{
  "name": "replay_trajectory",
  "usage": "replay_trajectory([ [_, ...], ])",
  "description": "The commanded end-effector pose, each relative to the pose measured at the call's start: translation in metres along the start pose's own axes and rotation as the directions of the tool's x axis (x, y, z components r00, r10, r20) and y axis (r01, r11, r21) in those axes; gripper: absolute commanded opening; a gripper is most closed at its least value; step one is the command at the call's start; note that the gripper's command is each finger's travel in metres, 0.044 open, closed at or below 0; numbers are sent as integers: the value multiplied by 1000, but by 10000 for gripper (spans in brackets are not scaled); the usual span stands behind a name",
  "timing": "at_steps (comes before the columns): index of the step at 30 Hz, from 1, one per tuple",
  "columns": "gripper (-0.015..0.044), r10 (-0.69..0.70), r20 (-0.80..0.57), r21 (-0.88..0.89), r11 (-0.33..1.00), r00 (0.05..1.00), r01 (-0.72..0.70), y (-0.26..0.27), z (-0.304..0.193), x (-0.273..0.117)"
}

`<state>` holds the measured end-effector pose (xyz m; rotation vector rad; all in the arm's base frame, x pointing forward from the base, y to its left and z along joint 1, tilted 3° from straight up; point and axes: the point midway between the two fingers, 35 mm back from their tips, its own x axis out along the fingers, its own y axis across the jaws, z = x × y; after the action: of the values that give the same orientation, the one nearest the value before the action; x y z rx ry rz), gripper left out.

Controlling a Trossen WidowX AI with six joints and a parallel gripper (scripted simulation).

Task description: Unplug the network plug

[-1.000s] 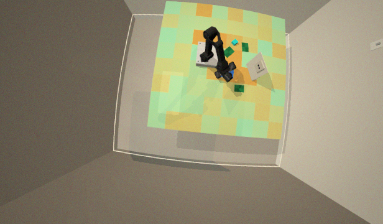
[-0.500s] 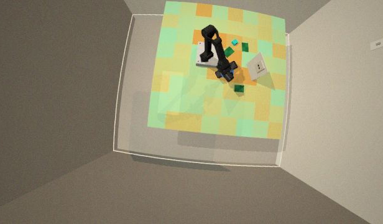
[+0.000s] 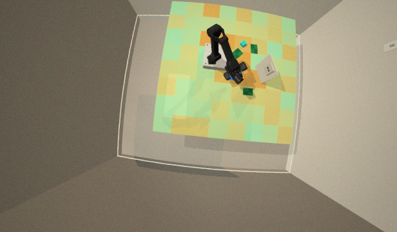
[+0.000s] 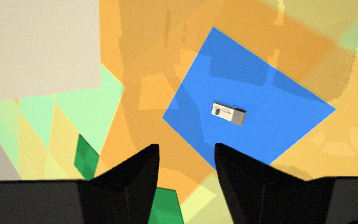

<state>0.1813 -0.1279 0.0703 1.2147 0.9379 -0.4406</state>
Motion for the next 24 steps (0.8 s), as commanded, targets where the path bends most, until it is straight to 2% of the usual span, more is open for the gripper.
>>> replay_trajectory([
  [1, 156, 5, 3, -7, 1000, 1000, -5, 5, 0, -6],
  [15, 156, 0, 0, 0, 1000, 1000, 0, 14, -3, -22],
  [24, 156, 1, 1, -2, 1000, 1000, -1, 31, 2, -46],
])
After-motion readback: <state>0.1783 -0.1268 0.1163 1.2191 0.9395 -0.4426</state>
